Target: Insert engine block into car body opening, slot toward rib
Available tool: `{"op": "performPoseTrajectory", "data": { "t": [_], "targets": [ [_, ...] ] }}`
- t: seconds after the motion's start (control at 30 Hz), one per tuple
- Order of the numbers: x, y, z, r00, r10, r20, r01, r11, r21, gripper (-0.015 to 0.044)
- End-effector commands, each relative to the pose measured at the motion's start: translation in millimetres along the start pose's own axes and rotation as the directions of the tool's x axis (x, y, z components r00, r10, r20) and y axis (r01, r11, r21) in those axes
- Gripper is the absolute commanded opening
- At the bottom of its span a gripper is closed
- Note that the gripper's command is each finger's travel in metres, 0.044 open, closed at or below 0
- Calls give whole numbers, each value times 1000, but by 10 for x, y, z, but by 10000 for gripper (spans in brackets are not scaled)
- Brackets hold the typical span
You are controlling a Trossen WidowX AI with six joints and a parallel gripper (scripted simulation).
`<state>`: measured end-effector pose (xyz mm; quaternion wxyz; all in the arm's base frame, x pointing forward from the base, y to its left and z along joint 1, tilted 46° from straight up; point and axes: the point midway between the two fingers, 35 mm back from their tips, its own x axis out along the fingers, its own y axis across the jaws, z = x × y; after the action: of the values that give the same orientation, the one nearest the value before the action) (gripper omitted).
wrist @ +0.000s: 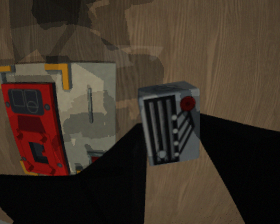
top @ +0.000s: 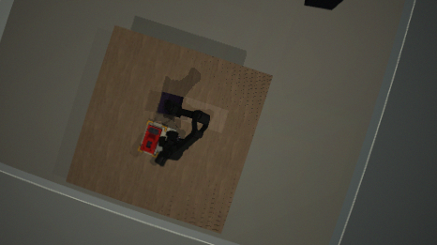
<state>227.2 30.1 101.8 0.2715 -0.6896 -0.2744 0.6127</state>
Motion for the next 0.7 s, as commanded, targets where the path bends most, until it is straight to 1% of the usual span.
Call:
{"op": "performPoseTrajectory", "data": {
  "t": [0.0,0.23,0.47,0.67],
  "targets": [
    [-36,-1,1,1000,4,-3,-4,994,112,0],
    [-37,11,-11,1000,4,-3,-4,995,97,0],
    [-26,140,-129,1000,6,-4,-7,993,-120,0],
    [-11,261,-229,1000,8,-4,-9,952,-307,0]
  ]
}}
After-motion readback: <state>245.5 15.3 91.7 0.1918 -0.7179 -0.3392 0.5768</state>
